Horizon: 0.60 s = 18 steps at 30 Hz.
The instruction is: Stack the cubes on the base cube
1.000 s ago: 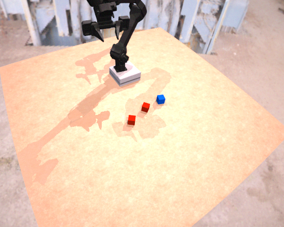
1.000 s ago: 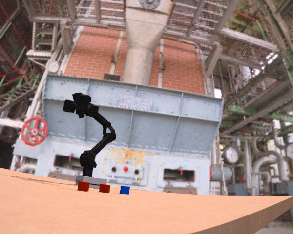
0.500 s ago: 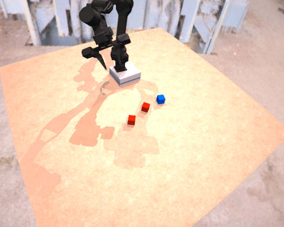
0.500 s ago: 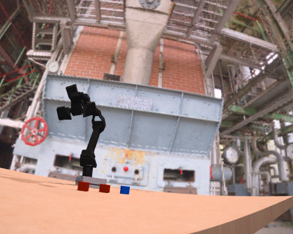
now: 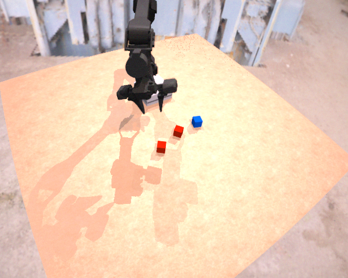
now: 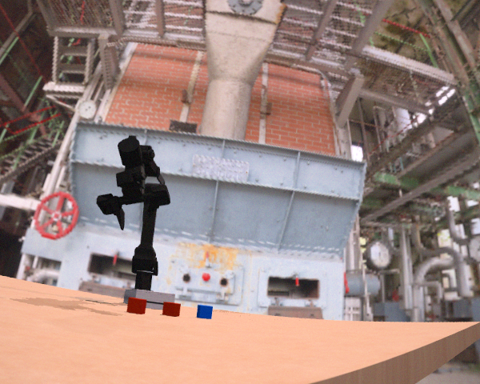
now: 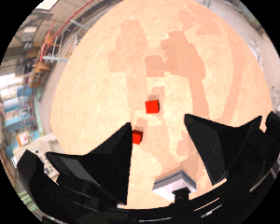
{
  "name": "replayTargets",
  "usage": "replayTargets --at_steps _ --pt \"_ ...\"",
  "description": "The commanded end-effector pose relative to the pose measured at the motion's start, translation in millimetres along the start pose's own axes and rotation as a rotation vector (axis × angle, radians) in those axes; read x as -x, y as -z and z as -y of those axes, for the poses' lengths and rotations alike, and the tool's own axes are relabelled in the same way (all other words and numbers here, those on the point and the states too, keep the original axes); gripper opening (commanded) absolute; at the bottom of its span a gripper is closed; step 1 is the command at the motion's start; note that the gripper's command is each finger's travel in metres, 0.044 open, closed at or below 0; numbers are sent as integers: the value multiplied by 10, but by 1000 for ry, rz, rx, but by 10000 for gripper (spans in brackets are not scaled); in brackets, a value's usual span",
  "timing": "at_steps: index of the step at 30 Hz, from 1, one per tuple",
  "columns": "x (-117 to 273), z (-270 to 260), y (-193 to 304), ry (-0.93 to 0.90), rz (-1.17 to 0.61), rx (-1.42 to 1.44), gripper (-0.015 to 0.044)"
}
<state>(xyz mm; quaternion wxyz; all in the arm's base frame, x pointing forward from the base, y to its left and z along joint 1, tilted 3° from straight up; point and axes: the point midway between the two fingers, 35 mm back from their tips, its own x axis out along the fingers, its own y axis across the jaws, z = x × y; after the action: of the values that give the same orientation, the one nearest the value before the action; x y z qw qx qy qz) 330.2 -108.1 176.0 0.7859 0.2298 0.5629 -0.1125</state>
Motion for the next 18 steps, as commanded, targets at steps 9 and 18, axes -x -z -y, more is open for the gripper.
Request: replayTargets --at_steps 9,18 --pt "-772 -294 150 278 -253 4 265" --pt "-897 -261 173 278 -253 4 265"
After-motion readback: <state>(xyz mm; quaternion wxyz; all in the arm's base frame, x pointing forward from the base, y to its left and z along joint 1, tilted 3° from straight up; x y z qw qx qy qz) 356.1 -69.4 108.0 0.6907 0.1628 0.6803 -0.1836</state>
